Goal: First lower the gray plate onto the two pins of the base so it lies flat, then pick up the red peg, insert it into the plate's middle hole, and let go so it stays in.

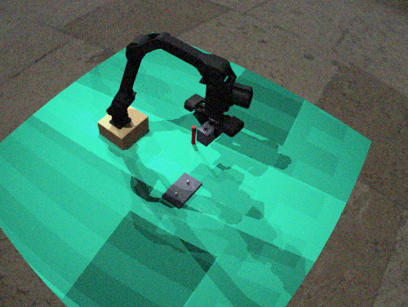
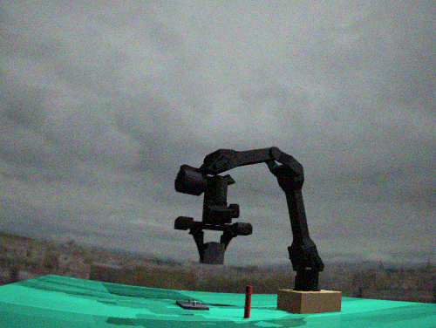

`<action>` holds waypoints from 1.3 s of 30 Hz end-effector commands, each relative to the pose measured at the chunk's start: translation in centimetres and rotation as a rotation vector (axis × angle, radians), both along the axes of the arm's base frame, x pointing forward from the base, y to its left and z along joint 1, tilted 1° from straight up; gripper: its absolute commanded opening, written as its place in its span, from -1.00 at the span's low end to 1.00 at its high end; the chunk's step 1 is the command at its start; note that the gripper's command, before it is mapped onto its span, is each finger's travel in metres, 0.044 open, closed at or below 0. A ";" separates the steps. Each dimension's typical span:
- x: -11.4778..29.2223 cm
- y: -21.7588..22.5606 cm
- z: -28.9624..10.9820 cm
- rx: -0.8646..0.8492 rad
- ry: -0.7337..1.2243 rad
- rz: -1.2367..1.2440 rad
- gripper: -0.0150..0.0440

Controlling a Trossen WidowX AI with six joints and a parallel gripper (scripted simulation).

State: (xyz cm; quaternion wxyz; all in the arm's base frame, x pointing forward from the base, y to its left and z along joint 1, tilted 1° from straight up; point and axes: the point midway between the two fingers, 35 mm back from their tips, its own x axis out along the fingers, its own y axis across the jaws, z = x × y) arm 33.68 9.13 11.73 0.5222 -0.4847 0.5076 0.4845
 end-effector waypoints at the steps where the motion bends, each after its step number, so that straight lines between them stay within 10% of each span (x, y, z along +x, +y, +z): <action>1: -0.1 -0.1 0.5 0.005 -0.007 -0.004 -0.49; 39: 1.3 -10.5 -5.3 -0.006 -0.008 0.041 -0.49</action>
